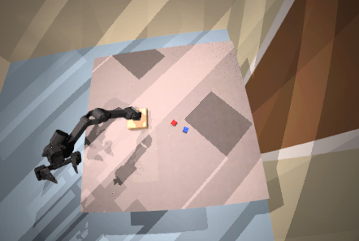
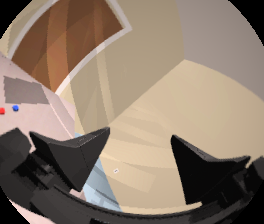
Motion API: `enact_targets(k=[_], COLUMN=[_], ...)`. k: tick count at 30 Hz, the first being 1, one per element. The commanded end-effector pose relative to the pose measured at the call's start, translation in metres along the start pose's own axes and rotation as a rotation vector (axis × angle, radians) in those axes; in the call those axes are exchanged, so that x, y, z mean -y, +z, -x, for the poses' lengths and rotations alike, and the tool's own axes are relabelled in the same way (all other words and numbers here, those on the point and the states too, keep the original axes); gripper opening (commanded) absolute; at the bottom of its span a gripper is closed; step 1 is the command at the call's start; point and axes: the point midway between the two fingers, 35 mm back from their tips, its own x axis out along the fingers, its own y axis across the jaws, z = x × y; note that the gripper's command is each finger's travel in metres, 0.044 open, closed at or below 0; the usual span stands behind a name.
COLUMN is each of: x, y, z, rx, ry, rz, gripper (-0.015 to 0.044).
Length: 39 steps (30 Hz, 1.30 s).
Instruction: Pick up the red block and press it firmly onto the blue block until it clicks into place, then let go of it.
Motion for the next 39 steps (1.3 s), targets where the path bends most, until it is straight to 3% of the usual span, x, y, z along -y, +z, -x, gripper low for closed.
enact_targets(k=[1,5,13,20,30,39], x=[0.000,0.000,-0.034,-0.091,-0.227,-0.384], y=[0.000,-0.007,-0.015,-0.025,-0.029,-0.011], z=[0.000,-0.014,-0.112,-0.193,-0.280,-0.302], rx=[0.000,0.033,0.145,0.122,-0.108,-0.472], ry=[0.000,-0.032,-0.009,0.030,0.130,0.265], rz=[0.000,-0.118,-0.516,-0.850,-1.239,-1.426], gripper=[0.0426,0.0440,0.0440,0.0440,0.0440,0.0440])
